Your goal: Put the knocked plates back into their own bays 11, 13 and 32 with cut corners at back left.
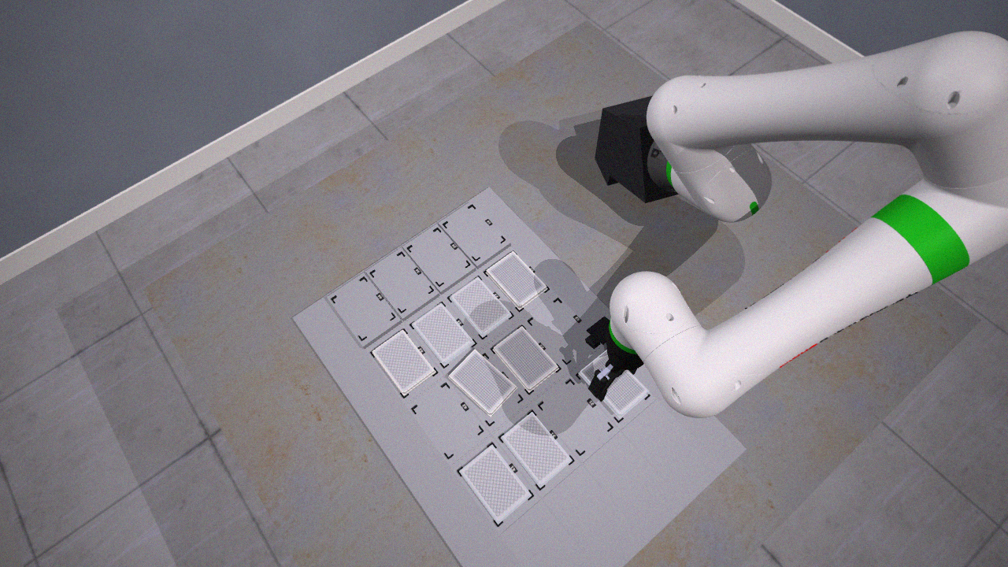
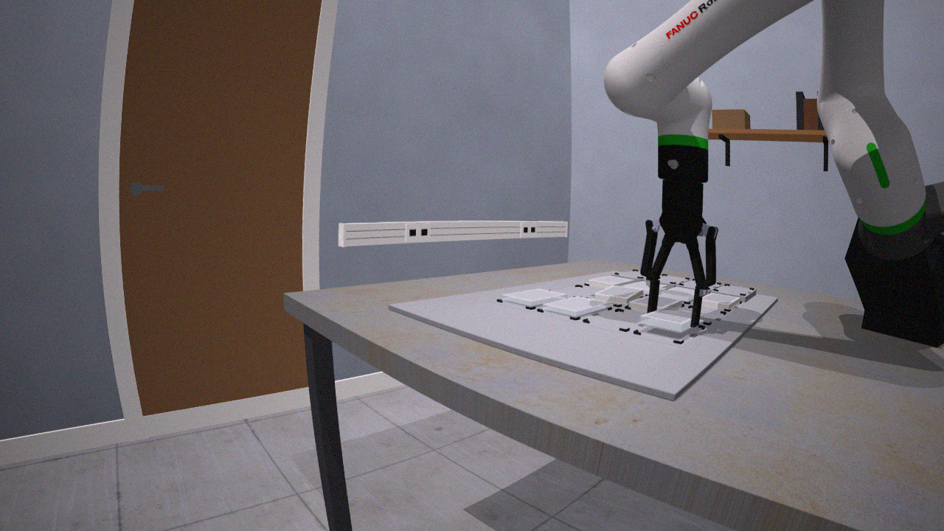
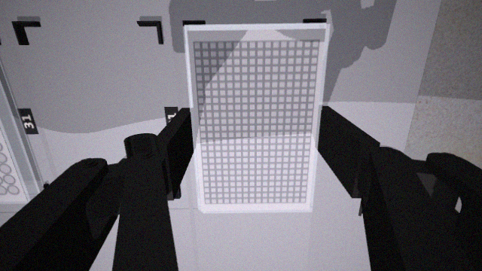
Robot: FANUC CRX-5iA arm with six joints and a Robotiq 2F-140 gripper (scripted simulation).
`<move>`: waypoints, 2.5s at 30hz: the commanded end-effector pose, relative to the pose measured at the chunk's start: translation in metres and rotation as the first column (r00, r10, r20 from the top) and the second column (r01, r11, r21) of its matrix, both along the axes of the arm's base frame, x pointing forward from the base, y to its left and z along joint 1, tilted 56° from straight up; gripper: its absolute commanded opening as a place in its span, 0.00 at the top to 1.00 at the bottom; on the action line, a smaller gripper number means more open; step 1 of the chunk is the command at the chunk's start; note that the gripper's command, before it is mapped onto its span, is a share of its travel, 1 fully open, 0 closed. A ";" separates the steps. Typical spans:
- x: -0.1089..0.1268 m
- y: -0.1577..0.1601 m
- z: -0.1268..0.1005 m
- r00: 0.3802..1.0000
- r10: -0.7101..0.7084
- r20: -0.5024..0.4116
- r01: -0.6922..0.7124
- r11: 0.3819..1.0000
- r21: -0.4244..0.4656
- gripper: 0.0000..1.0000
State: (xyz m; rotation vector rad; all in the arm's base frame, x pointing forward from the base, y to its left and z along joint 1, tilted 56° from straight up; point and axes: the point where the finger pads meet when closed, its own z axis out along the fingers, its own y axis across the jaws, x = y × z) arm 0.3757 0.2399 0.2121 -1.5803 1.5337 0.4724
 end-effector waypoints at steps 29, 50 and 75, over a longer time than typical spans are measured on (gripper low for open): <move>0.000 0.000 0.000 1.000 -0.001 0.001 0.001 1.000 0.000 0.90; 0.001 0.003 -0.002 1.000 -0.001 0.001 0.001 1.000 0.000 0.90; 0.003 0.007 -0.005 1.000 -0.001 0.001 0.001 1.000 0.000 0.90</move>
